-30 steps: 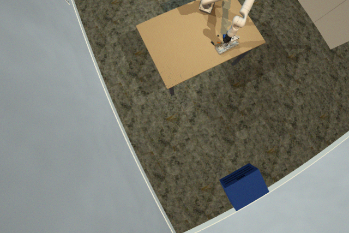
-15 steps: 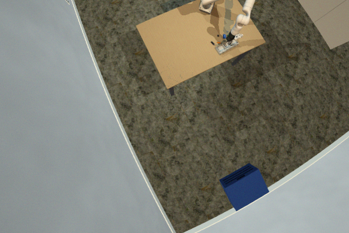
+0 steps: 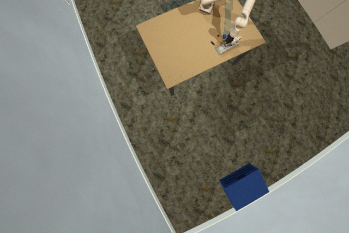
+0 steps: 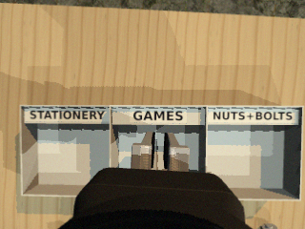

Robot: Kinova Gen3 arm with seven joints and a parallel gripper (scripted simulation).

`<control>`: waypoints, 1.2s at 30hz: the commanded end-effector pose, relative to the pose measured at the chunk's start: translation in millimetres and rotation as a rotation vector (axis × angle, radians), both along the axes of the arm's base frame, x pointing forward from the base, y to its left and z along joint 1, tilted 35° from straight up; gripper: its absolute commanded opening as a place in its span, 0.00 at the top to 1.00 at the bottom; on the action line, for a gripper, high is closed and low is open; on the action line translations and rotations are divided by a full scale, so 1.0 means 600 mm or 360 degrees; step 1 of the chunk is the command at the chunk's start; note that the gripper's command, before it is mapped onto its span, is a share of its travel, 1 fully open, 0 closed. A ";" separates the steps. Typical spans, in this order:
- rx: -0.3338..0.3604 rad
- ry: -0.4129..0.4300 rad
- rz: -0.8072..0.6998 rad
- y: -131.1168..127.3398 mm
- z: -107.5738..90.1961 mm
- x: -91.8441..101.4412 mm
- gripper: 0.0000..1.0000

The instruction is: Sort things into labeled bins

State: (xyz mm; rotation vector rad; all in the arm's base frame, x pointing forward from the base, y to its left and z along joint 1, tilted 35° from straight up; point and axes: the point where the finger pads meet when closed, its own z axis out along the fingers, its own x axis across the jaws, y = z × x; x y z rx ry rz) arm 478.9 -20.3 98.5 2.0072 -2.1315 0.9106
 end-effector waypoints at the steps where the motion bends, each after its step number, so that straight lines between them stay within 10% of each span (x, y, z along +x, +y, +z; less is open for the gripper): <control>1: -0.0007 0.0005 -0.0014 -0.011 -0.006 0.000 0.69; 36: -0.0007 0.0005 -0.0014 -0.018 -0.020 0.006 0.69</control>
